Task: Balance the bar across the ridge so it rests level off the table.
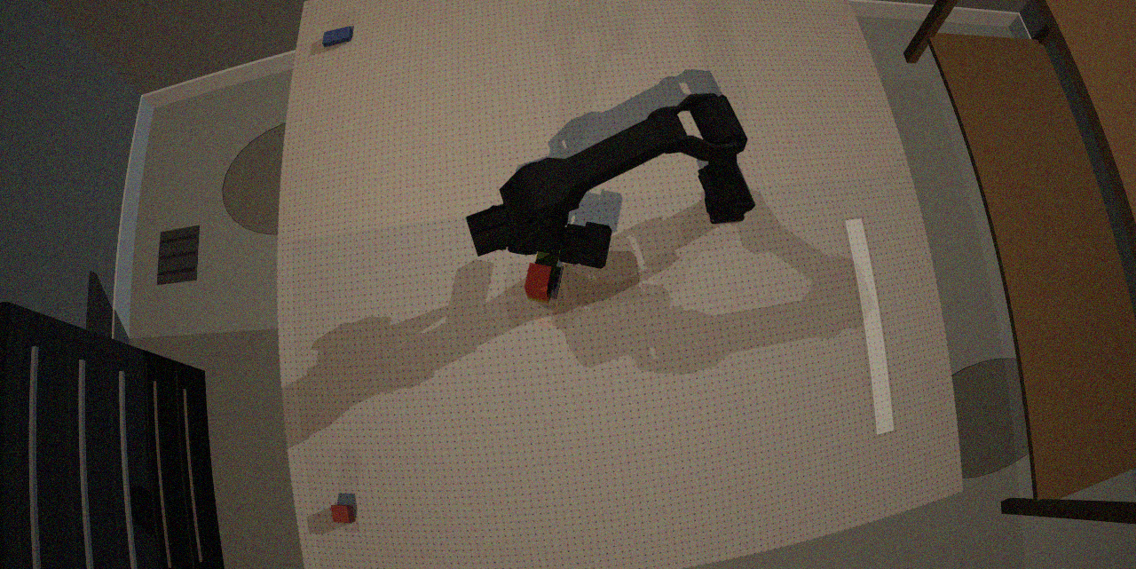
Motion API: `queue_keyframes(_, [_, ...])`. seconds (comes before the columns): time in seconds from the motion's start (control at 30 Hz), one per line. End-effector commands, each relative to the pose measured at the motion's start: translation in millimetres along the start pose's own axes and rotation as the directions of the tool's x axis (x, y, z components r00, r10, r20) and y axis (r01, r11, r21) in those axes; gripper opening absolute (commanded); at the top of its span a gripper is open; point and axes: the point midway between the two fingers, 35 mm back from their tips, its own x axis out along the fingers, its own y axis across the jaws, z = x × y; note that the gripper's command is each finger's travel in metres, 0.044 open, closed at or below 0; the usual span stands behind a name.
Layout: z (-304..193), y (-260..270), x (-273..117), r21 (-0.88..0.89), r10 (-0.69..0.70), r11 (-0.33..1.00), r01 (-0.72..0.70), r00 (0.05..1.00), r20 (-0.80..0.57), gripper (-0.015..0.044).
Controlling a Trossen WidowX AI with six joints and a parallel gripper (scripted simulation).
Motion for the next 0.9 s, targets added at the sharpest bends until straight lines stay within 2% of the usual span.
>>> queue_keyframes(0.0, [0.0, 0.0, 0.1, 0.000, 0.000, 1.000, 0.000, 1.000, 0.000, 0.0185])
queue_keyframes(0.33, [0.0, 0.0, 0.1, 0.000, 0.000, 1.000, 0.000, 1.000, 0.000, 0.0440])
queue_keyframes(0.47, [-0.7, 1.2, -7.0, 0.000, 0.000, 1.000, 0.000, 1.000, 0.000, 0.0440])
queue_keyframes(0.73, [-0.8, 1.6, -92.9, 0.000, 0.000, 1.000, 0.000, 1.000, 0.000, 0.0440])
queue_keyframes(0.87, [-0.1, 0.5, -99.9, 0.000, 0.000, 1.000, 0.000, 1.000, 0.000, 0.0440])
